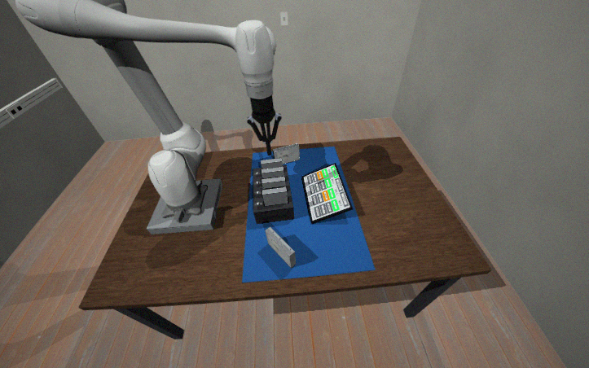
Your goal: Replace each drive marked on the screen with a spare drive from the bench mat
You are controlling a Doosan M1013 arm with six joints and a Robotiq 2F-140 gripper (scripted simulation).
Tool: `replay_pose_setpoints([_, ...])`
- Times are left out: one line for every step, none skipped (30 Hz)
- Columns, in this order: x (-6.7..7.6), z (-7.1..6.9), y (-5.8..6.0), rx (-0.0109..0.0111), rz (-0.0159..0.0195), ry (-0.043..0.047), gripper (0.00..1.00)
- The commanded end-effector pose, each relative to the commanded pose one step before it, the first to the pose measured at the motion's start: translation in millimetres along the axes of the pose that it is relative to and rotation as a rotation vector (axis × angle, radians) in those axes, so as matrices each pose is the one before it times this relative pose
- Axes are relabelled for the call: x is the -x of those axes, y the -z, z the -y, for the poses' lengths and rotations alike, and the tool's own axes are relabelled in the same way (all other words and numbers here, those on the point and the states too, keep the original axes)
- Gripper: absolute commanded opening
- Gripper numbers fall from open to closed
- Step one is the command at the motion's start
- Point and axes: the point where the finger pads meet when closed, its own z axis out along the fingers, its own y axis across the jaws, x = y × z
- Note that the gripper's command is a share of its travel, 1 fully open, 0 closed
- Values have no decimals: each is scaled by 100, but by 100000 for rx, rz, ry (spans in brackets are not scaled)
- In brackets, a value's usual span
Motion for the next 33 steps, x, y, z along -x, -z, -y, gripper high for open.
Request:
replay_pose_setpoints([-6,-29,48,90,-36,-7,10])
replay_pose_setpoints([0,0,0,0,0,0,10])
replay_pose_setpoints([0,0,0,0,0,0,10])
replay_pose_setpoints([0,0,0,0,0,0,10])
replay_pose_setpoints([0,0,0,0,0,0,10])
replay_pose_setpoints([0,0,0,0,0,0,10])
replay_pose_setpoints([0,0,0,0,0,0,10])
replay_pose_setpoints([0,0,0,0,0,0,10])
replay_pose_setpoints([0,0,0,0,0,0,10])
replay_pose_setpoints([0,0,0,0,0,0,10])
replay_pose_setpoints([0,0,0,0,0,0,10])
replay_pose_setpoints([-5,-5,-1,0,0,-36,10])
replay_pose_setpoints([-35,-32,-9,0,0,-240,10])
replay_pose_setpoints([0,0,0,0,0,0,10])
replay_pose_setpoints([0,0,0,0,0,0,10])
replay_pose_setpoints([-89,-82,-22,0,0,-611,10])
replay_pose_setpoints([-165,-148,-40,0,1,-1115,10])
replay_pose_setpoints([-258,-224,-63,0,1,-1717,10])
replay_pose_setpoints([-369,-302,-89,0,2,-2386,10])
replay_pose_setpoints([-495,-375,-119,0,2,-3093,10])
replay_pose_setpoints([-636,-434,-151,0,2,-3812,10])
replay_pose_setpoints([-790,-473,-185,0,2,-4519,10])
replay_pose_setpoints([-952,-483,-221,1,2,-5192,10])
replay_pose_setpoints([-1117,-458,-258,1,2,-5814,10])
replay_pose_setpoints([-1278,-395,-296,1,2,-6368,10])
replay_pose_setpoints([-1424,-292,-334,1,1,-6840,10])
replay_pose_setpoints([-1546,-152,-370,-18,-116,-4785,10])
replay_pose_setpoints([-1463,-4,-364,-47,-220,-4055,10])
replay_pose_setpoints([-983,130,-264,-75,-278,-4302,10])
replay_pose_setpoints([-1070,207,-297,-106,-323,-4366,10])
replay_pose_setpoints([0,0,0,0,0,0,10])
replay_pose_setpoints([0,0,0,0,0,0,10])
replay_pose_setpoints([-3192,514,-877,-29,-19,-12736,10])
